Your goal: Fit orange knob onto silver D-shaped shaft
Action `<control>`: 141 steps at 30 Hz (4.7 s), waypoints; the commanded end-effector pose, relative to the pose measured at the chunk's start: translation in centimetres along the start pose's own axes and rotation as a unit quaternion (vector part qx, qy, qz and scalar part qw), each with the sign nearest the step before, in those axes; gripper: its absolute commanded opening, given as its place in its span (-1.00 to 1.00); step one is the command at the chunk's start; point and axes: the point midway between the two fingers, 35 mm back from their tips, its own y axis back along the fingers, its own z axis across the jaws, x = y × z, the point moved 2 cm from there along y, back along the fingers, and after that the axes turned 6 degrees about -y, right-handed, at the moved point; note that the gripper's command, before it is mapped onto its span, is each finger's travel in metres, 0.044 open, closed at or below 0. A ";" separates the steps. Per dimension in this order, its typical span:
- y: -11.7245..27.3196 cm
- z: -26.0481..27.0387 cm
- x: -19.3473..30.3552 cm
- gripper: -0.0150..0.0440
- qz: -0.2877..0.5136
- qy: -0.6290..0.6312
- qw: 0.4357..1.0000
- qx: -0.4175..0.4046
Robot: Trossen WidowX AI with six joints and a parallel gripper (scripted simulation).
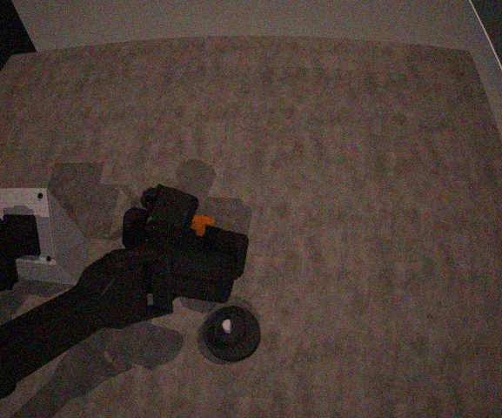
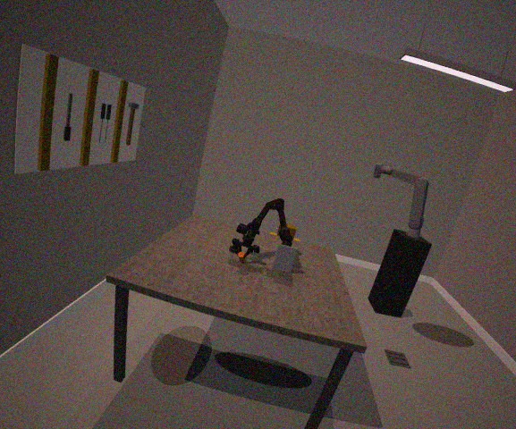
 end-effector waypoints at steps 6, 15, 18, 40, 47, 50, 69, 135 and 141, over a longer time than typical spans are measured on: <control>0.7 0.0 1.1 0.11 -0.080 0.002 0.997 -0.008; 1.1 -0.1 2.3 0.11 -0.154 0.003 0.988 -0.016; 1.2 -0.1 2.7 0.11 -0.179 0.003 0.984 -0.019; 1.2 -0.1 2.5 0.39 -0.167 0.004 0.986 -0.017; 1.2 -0.1 2.5 0.39 -0.167 0.004 0.986 -0.017; 1.2 -0.1 2.5 0.39 -0.167 0.004 0.986 -0.017; 2.5 -0.2 1.1 1.00 -0.166 0.004 0.986 -0.018; 8.1 0.7 -6.5 1.00 0.277 -0.564 0.729 0.271; 8.1 0.7 -6.5 1.00 0.277 -0.564 0.729 0.271</control>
